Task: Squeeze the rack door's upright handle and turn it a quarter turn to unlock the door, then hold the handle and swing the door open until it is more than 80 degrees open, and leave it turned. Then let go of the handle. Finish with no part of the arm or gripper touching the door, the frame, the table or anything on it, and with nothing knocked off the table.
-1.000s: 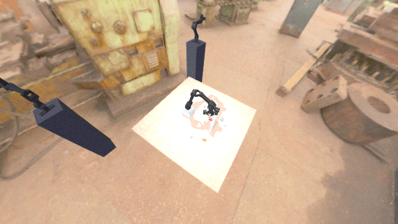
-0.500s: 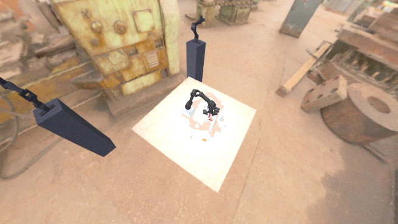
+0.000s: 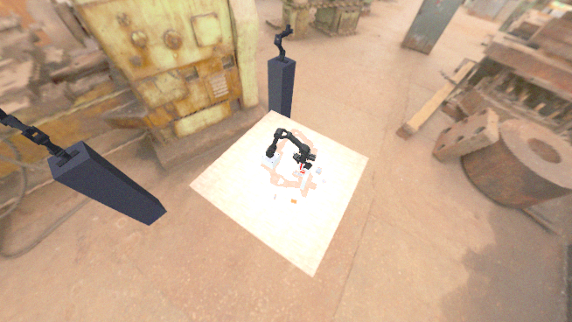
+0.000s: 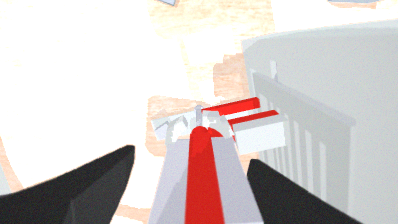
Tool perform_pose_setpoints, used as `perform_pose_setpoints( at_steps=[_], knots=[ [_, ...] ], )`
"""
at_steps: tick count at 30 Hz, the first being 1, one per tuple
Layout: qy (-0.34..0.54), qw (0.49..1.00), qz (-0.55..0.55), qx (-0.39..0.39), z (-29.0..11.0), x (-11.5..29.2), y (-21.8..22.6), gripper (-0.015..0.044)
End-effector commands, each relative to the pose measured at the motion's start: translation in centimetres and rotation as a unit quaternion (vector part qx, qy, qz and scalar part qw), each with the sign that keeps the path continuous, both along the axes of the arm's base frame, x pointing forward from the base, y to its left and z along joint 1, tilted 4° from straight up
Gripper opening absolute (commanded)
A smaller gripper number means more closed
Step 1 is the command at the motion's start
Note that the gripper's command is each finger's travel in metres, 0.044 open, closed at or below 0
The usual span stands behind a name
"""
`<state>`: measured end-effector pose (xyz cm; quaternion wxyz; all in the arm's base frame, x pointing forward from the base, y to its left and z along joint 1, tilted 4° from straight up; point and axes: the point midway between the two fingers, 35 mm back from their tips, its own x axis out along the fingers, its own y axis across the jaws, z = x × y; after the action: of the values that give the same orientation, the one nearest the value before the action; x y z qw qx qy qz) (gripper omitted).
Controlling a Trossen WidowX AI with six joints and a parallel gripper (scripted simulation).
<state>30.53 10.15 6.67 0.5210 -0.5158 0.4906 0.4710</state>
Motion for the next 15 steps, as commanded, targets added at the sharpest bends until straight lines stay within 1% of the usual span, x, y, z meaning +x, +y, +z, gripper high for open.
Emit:
perform_pose_setpoints(
  at_steps=[1, 8, 15],
  knots=[
    [-0.009, 0.995, -0.1, 0.004, 0.03, 0.46, -0.46, 0.0296],
    [-0.012, 0.963, -0.269, 0.019, 0.03, 0.46, -0.46, 0.0296],
    [-0.015, 0.902, -0.431, 0.032, 0.03, 0.46, -0.46, 0.0296]
  ],
)
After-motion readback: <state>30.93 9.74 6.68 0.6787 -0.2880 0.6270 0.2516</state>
